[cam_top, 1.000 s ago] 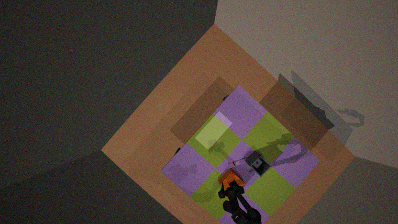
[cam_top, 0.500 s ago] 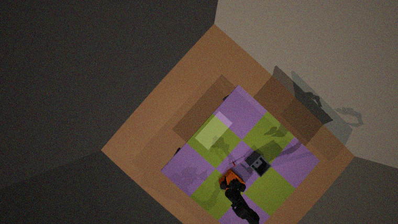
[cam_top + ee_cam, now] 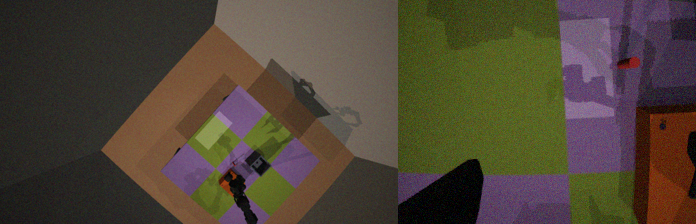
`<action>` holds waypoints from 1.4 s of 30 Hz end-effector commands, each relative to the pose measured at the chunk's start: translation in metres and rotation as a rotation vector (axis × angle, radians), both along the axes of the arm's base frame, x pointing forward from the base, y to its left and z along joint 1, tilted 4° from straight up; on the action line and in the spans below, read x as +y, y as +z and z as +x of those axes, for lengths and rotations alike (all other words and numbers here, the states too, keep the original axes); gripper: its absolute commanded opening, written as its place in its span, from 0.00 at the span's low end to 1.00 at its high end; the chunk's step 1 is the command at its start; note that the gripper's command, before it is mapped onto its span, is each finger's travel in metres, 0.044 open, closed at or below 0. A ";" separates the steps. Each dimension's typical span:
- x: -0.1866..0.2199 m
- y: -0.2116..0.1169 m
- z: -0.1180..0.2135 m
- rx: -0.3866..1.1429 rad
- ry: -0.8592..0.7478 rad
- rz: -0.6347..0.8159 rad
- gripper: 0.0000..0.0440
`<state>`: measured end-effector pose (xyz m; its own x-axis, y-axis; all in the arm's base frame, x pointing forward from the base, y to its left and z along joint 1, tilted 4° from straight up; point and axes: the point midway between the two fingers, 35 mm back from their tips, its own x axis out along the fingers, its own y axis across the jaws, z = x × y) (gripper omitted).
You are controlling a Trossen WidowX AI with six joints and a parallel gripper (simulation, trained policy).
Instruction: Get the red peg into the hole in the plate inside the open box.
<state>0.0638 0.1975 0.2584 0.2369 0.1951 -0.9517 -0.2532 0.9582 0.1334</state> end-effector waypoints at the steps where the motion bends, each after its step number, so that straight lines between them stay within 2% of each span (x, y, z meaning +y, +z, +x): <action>1: -0.004 -0.008 0.004 0.044 -0.108 -0.010 1.00; 26: -0.028 -0.075 0.037 0.310 -0.920 -0.069 1.00; 33: -0.030 -0.100 0.045 0.360 -1.067 -0.084 1.00; 42: -0.031 -0.137 0.054 0.396 -1.181 -0.112 1.00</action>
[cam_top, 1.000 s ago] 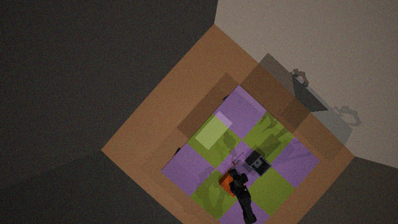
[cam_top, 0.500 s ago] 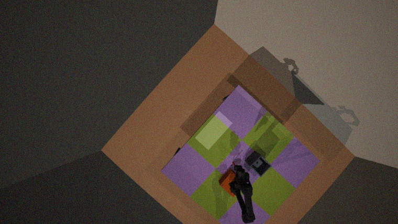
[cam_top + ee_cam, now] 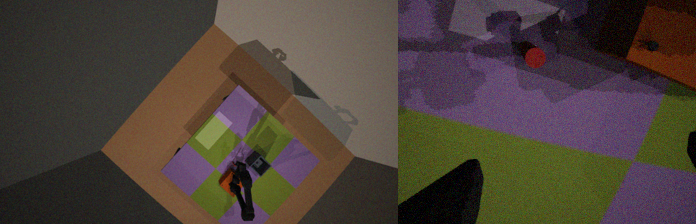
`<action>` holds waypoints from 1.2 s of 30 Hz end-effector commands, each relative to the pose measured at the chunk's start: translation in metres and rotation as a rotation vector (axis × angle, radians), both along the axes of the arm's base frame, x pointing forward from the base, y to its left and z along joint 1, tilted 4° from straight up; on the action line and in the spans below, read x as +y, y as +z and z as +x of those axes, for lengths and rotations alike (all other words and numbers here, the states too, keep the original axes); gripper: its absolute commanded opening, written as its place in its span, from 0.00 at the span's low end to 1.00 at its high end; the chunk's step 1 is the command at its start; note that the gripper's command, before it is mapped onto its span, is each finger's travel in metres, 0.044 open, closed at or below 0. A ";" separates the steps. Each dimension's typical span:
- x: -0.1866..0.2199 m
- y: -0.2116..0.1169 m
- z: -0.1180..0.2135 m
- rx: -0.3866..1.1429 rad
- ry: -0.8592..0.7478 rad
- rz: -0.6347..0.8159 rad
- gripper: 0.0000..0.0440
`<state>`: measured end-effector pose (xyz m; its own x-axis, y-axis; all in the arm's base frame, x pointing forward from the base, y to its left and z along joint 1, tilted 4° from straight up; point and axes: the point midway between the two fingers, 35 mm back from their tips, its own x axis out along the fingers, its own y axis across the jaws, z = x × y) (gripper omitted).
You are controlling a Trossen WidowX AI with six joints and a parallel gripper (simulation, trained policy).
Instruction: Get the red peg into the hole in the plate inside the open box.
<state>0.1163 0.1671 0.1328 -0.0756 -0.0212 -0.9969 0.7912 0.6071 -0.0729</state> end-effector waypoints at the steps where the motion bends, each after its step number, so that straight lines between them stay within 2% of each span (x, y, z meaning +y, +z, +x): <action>1: -0.001 -0.016 0.003 0.021 -0.039 -0.012 1.00; 11: -0.004 -0.057 0.011 0.042 -0.116 -0.019 1.00; 28: -0.013 -0.110 0.017 0.038 -0.202 -0.028 0.89; 31: -0.014 -0.118 0.019 0.034 -0.217 -0.025 0.82; 36: -0.011 -0.128 0.023 0.031 -0.223 -0.011 0.55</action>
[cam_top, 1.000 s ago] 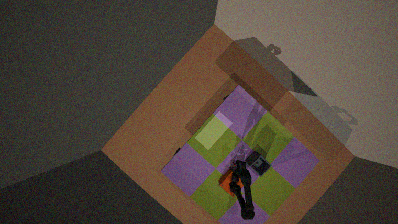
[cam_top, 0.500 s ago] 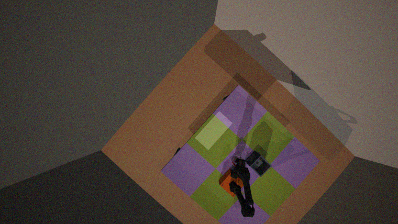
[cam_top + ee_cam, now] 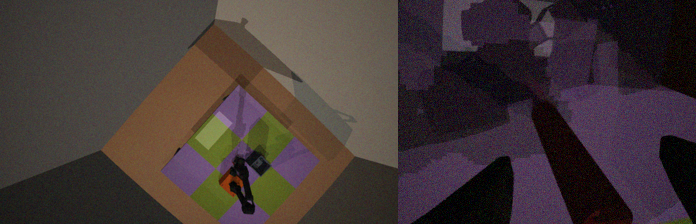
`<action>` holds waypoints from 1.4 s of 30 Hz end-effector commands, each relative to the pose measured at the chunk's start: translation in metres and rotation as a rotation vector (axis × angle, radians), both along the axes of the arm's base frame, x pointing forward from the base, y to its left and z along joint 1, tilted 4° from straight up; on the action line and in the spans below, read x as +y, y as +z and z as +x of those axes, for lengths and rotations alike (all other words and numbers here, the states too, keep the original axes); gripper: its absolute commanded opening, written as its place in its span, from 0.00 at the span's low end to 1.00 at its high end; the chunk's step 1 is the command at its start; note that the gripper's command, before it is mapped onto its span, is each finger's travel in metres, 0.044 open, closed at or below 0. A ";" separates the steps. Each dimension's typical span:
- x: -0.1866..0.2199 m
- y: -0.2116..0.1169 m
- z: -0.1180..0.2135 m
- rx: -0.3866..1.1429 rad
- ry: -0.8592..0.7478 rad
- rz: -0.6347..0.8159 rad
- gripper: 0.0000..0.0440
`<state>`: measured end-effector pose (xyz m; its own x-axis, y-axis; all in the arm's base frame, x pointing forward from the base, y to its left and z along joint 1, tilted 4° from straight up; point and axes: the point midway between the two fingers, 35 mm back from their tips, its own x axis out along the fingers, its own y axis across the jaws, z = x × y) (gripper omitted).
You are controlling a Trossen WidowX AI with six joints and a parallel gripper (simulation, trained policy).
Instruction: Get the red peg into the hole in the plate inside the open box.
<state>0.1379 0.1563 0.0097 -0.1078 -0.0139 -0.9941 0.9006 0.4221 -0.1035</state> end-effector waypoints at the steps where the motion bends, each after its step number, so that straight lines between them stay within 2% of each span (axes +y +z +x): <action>1: 0.001 -0.007 0.002 0.002 -0.006 0.004 0.49; 10: 0.010 -0.014 0.013 -0.010 0.018 0.041 0.01; 26: 0.035 0.023 0.033 -0.082 -0.048 0.179 0.00; 42: 0.044 0.089 0.068 -0.225 -0.052 0.290 0.00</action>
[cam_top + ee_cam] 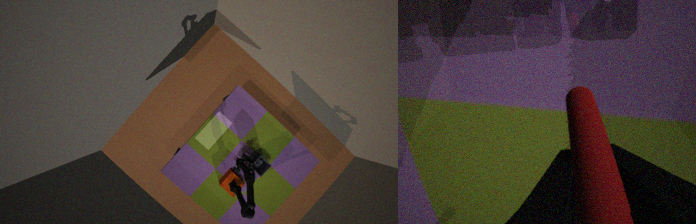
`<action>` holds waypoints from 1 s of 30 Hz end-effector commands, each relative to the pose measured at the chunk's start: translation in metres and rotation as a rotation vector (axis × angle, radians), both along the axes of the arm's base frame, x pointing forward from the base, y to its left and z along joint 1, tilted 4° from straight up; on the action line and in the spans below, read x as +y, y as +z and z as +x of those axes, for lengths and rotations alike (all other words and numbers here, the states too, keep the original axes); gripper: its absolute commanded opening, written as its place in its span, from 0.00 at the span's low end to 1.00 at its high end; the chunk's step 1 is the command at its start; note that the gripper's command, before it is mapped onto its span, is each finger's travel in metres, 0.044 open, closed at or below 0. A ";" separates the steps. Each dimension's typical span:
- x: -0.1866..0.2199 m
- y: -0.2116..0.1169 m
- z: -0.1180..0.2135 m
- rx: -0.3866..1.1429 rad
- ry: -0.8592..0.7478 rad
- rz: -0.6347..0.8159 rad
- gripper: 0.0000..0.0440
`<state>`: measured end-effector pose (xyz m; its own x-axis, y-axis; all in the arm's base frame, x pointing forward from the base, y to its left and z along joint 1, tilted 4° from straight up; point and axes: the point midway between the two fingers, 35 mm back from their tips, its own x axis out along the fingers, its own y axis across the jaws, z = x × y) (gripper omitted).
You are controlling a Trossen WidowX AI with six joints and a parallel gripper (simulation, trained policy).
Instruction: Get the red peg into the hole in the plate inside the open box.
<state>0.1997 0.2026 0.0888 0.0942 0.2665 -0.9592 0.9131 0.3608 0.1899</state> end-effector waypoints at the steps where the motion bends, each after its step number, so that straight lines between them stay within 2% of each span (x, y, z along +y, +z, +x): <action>1: -0.003 0.015 0.009 -0.040 -0.002 0.007 0.00; 15: -0.042 0.076 0.047 -0.179 -0.049 -0.018 0.00; 30: -0.101 0.088 0.076 -0.189 -0.135 -0.119 0.00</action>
<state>0.2717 0.1107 0.1780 0.3079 0.1469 -0.9400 0.9011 0.2719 0.3377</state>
